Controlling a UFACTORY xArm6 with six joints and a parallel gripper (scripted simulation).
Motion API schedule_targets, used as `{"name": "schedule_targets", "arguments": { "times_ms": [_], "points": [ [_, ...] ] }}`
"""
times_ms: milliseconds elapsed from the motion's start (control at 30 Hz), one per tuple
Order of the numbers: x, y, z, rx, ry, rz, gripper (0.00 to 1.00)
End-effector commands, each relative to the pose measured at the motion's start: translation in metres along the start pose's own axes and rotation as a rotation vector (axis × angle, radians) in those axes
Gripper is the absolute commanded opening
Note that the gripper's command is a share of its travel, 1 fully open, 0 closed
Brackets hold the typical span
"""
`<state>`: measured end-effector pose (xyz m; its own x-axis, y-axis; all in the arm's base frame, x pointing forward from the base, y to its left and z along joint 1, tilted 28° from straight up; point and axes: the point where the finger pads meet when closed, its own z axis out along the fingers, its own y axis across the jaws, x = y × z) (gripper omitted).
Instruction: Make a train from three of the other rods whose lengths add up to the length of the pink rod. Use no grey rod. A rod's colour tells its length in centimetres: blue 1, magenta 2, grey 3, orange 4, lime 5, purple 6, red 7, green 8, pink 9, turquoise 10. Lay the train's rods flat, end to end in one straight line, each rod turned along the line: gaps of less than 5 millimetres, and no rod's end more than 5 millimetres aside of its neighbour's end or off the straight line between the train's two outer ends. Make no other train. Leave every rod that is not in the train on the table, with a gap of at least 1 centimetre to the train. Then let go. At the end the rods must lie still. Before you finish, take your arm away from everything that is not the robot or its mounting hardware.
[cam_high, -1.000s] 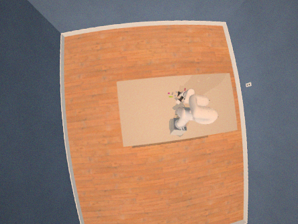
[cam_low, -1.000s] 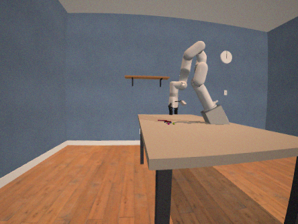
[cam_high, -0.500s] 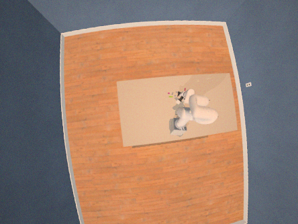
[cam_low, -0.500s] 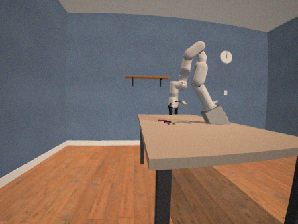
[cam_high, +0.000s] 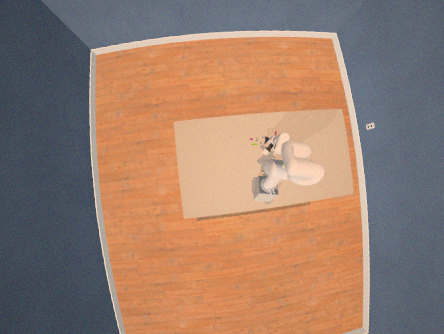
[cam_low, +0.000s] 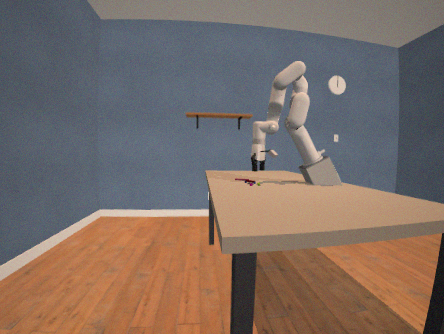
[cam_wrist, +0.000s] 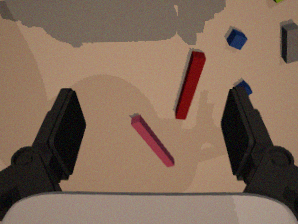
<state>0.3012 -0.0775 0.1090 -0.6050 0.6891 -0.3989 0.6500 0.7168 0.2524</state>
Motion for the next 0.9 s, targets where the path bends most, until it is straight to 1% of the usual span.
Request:
{"name": "schedule_targets", "arguments": {
  "times_ms": [0,100,367,433,467,500,867],
  "points": [
    [-0.0009,0.0005,-0.0005,-0.001,-0.002,-0.078,1.0],
    [-0.0009,0.0004,-0.0006,-0.001,-0.002,-0.208,1.0],
    [-0.001,0.0003,-0.0007,-0.001,-0.002,-0.45,1.0],
    [-0.001,0.0003,-0.0007,-0.001,-0.002,-0.45,1.0],
    [-0.001,0.0002,-0.0008,-0.001,-0.002,-0.528,1.0],
    [-0.0011,0.0002,-0.0008,-0.001,-0.002,-0.566,1.0],
    [-0.0012,0.0,-0.0011,0.0,-0.002,-0.89,1.0]
  ]
}}
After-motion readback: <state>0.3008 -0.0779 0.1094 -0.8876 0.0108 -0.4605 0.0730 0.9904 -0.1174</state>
